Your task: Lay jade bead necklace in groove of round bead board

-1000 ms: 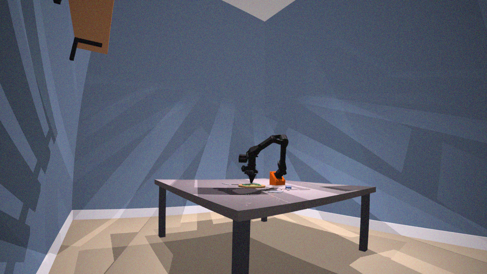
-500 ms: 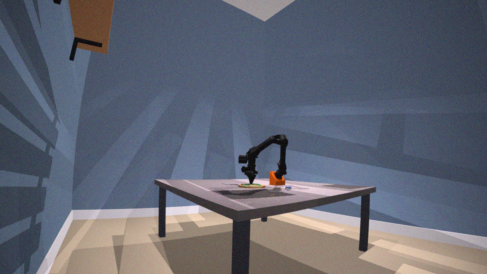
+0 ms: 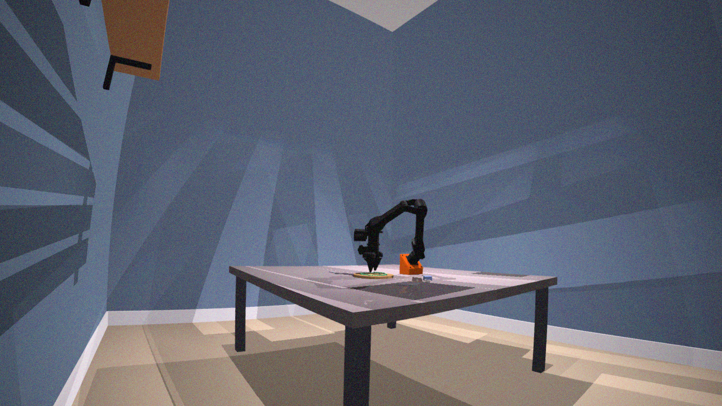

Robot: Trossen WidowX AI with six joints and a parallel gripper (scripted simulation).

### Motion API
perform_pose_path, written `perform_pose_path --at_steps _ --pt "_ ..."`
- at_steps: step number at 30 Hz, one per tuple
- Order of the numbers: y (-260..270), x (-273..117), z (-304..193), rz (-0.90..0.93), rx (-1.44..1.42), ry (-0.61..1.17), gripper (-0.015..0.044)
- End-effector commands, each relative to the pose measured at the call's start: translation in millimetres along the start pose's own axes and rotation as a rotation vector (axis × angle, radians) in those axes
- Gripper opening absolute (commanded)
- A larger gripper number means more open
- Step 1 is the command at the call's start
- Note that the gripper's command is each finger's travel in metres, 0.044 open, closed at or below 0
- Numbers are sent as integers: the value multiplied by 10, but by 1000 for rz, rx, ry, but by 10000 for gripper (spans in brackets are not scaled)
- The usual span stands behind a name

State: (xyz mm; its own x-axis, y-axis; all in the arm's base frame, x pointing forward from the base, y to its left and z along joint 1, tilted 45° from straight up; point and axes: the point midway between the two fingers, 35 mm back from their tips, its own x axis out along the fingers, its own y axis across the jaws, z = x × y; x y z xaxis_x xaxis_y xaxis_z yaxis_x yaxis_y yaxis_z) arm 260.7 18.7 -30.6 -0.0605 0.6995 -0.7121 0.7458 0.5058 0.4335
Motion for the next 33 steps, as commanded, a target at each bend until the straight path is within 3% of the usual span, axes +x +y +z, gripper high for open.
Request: perform_pose_path --at_steps 1,12,24,33 --pt "3 -21 8 -1 -6 -4 440" --pt "3 -21 8 -1 -6 -4 440" --pt "272 -315 -650 -1 303 -2 125" --pt "276 -214 -661 -1 308 -1 120"
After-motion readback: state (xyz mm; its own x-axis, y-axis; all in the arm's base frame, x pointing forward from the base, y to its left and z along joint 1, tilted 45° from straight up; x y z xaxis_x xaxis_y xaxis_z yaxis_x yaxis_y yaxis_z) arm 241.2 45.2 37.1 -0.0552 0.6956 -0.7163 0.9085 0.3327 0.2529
